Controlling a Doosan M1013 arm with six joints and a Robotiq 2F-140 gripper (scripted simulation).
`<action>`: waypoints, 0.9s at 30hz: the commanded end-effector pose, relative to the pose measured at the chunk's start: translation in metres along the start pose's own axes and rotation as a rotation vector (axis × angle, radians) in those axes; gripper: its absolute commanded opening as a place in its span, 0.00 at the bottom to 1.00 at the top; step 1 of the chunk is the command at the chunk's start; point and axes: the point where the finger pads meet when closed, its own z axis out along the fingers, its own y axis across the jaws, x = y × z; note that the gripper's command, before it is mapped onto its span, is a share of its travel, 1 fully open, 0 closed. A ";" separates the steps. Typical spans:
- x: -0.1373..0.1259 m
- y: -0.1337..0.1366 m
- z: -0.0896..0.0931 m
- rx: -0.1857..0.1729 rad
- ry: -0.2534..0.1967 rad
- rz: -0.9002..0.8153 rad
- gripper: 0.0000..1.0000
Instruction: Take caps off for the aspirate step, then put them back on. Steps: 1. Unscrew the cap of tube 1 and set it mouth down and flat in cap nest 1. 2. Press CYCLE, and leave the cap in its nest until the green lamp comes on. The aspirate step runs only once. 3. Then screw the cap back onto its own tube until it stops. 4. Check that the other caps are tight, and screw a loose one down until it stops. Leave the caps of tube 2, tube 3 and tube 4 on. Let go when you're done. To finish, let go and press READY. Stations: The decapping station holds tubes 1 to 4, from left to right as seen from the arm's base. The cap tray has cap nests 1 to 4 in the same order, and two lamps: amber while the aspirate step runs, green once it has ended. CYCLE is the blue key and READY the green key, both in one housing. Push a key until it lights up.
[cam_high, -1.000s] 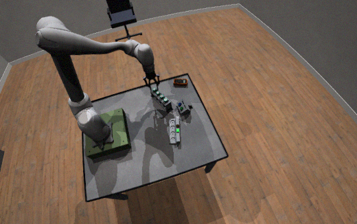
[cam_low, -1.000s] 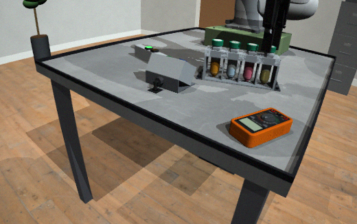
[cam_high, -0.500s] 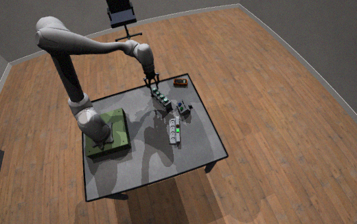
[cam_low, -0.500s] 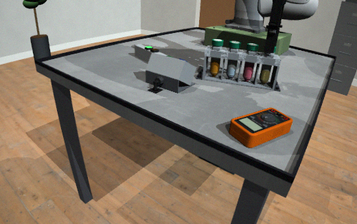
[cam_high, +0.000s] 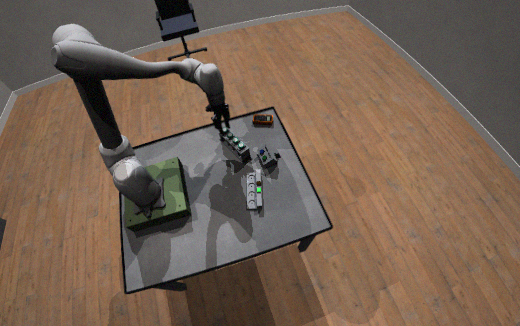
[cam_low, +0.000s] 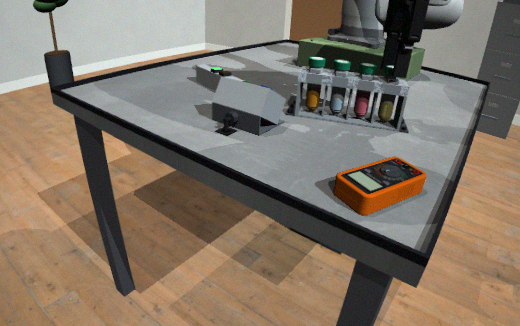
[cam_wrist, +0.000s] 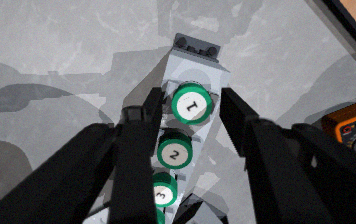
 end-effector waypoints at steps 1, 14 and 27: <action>0.000 0.000 -0.001 -0.005 0.015 -0.147 0.41; 0.000 0.000 -0.001 -0.006 0.015 -0.234 0.30; 0.000 0.000 -0.001 -0.004 0.016 -0.034 0.30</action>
